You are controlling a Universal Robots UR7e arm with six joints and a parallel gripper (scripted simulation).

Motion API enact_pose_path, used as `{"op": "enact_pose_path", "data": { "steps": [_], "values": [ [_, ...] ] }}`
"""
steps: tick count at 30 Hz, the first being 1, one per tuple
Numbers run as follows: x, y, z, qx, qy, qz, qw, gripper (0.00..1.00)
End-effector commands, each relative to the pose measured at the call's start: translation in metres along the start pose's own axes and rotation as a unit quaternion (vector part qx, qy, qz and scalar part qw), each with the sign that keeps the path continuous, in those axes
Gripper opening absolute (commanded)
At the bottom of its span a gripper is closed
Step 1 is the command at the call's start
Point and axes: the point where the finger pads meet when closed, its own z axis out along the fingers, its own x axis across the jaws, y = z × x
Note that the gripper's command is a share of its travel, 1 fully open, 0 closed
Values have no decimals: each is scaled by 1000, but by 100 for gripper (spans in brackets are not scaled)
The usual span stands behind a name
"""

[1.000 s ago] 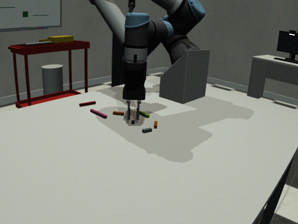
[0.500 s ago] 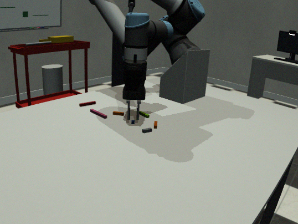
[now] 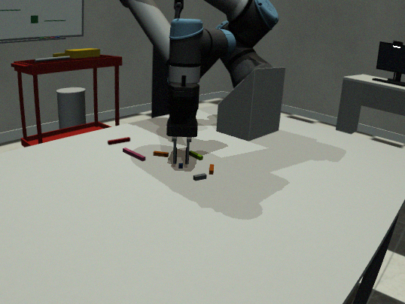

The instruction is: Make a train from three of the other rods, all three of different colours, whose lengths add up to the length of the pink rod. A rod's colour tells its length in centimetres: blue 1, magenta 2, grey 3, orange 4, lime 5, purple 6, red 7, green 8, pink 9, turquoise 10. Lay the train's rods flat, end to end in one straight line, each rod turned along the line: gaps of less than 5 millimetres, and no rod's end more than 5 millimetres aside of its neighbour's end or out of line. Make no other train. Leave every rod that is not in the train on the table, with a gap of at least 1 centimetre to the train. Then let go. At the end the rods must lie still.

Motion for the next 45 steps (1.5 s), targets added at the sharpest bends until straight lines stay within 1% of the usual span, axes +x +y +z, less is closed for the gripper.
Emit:
{"op": "enact_pose_path", "data": {
  "steps": [1, 15, 45],
  "values": [
    [0, 0, 4, 0, 0, 0, 1000, 54],
    [0, 0, 13, 0, 0, 0, 1000, 54],
    [0, 0, 13, 0, 0, 0, 1000, 54]
  ]
}}
